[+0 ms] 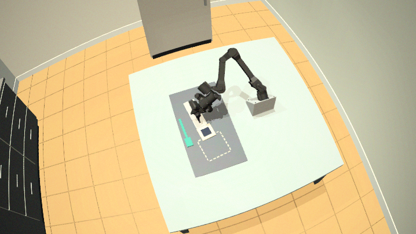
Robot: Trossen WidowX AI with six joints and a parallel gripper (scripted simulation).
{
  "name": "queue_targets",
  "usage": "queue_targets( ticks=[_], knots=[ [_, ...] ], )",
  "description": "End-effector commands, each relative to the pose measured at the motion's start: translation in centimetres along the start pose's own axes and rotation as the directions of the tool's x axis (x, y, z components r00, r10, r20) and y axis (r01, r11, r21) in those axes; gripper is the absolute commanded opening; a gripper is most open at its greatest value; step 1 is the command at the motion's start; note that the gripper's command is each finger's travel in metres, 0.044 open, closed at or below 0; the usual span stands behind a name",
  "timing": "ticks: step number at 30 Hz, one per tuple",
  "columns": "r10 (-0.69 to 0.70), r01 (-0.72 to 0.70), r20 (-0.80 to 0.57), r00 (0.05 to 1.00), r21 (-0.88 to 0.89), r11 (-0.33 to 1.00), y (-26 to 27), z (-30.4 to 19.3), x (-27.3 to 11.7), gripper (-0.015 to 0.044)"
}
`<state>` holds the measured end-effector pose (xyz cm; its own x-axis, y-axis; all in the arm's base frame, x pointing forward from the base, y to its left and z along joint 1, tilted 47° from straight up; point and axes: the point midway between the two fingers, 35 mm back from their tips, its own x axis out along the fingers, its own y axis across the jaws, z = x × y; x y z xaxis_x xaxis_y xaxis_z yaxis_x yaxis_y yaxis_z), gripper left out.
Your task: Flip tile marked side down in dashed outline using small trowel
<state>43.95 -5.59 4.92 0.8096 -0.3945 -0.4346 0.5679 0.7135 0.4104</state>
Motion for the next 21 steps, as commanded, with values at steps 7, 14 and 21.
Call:
queue_targets(
  ticks=[7,14,21],
  knots=[
    [0.002,-0.003,-0.010,1.000,-0.006,1.000,0.2,-2.3,-0.3,0.0000],
    [0.003,-0.003,-0.010,1.000,-0.006,1.000,0.2,-3.4,-0.4,0.0000],
    [0.003,-0.003,-0.012,1.000,-0.004,1.000,0.3,-3.6,-0.5,0.0000]
  ],
)
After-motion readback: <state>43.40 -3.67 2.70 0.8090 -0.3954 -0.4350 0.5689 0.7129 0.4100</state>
